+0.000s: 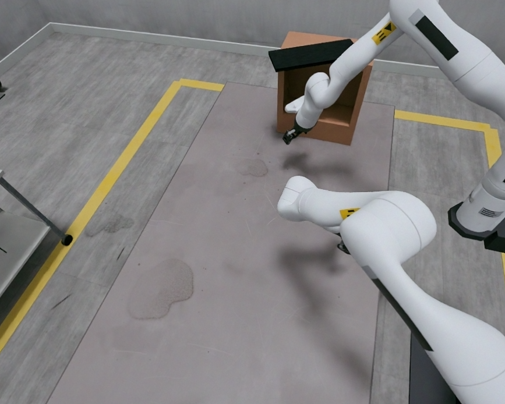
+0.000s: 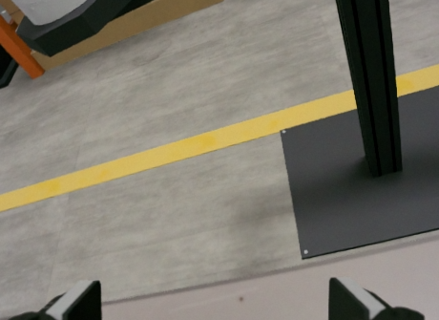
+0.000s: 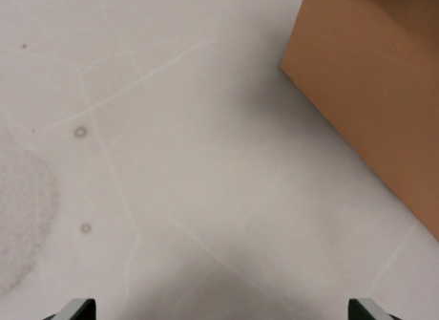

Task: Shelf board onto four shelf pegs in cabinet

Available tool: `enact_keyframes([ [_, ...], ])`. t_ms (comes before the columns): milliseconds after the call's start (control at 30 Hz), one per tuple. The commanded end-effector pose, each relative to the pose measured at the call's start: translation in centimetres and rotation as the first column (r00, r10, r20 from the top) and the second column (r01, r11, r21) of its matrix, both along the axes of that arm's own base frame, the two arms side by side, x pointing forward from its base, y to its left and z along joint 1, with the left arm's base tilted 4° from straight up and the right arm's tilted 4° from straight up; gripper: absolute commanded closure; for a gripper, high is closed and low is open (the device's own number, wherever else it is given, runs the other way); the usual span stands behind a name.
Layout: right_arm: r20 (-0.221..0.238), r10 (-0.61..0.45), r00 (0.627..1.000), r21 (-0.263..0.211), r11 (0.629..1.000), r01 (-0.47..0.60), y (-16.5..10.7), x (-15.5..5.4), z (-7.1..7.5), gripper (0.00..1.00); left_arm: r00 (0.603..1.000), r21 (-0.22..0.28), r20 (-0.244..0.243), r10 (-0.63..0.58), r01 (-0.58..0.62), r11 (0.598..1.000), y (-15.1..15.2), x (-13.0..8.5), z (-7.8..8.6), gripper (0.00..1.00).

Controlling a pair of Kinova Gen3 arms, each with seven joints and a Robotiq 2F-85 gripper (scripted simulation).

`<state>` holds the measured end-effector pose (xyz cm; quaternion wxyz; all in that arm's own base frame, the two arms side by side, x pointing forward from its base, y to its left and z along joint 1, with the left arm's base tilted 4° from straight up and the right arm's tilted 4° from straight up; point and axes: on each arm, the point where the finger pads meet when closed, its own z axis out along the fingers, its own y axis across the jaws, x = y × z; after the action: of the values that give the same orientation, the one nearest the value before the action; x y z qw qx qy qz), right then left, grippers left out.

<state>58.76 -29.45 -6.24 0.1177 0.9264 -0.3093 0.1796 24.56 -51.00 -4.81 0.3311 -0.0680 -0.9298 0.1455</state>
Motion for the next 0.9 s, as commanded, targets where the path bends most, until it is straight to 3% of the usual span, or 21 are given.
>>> enact_keyframes([
  [0, 0.012, -0.005, 1.0, 0.0, 1.0, 0.005, -0.3, 0.3, 0.9, 0.002, 1.0, -0.003, 0.008, 0.013, -0.013, 1.0, 0.5, 1.1, 0.3, 0.002],
  [167, 0.031, -0.015, 0.999, 0.002, 1.0, 0.015, -0.7, 0.7, 2.1, 0.002, 0.999, -0.004, 0.019, 0.037, -0.036, 0.999, 1.5, 2.8, 0.7, 0.002],
  [367, 0.087, -0.044, 0.995, 0.006, 0.999, 0.044, -2.2, 1.6, 6.2, 0.002, 0.993, -0.007, 0.053, 0.106, -0.106, 0.994, 4.9, 7.8, 1.8, 0.002],
  [533, 0.15, -0.074, 0.986, 0.005, 0.997, 0.074, -4.0, 2.3, 11.2, 0.002, 0.978, -0.009, 0.093, 0.187, -0.187, 0.982, 9.5, 13.1, 3.2, 0.002],
  [600, 0.158, -0.077, 0.984, 0.004, 0.997, 0.078, -4.3, 2.3, 11.8, 0.002, 0.968, -0.009, 0.112, 0.225, -0.226, 0.974, 12.0, 15.4, 3.8, 0.002],
  [667, 0.158, -0.077, 0.984, 0.004, 0.997, 0.078, -4.3, 2.3, 11.8, 0.002, 0.968, -0.009, 0.112, 0.225, -0.226, 0.974, 12.0, 15.4, 3.8, 0.002],
  [700, 0.174, -0.084, 0.981, 0.003, 0.996, 0.085, -4.7, 2.4, 13.1, 0.002, 0.962, -0.009, 0.123, 0.245, -0.246, 0.969, 13.3, 16.5, 4.2, 0.002],
  [867, 0.208, -0.098, 0.973, -0.002, 0.995, 0.101, -5.7, 2.5, 16.1, 0.002, 0.925, -0.008, 0.172, 0.34, -0.344, 0.939, 20.5, 21.5, 5.9, 0.002],
])
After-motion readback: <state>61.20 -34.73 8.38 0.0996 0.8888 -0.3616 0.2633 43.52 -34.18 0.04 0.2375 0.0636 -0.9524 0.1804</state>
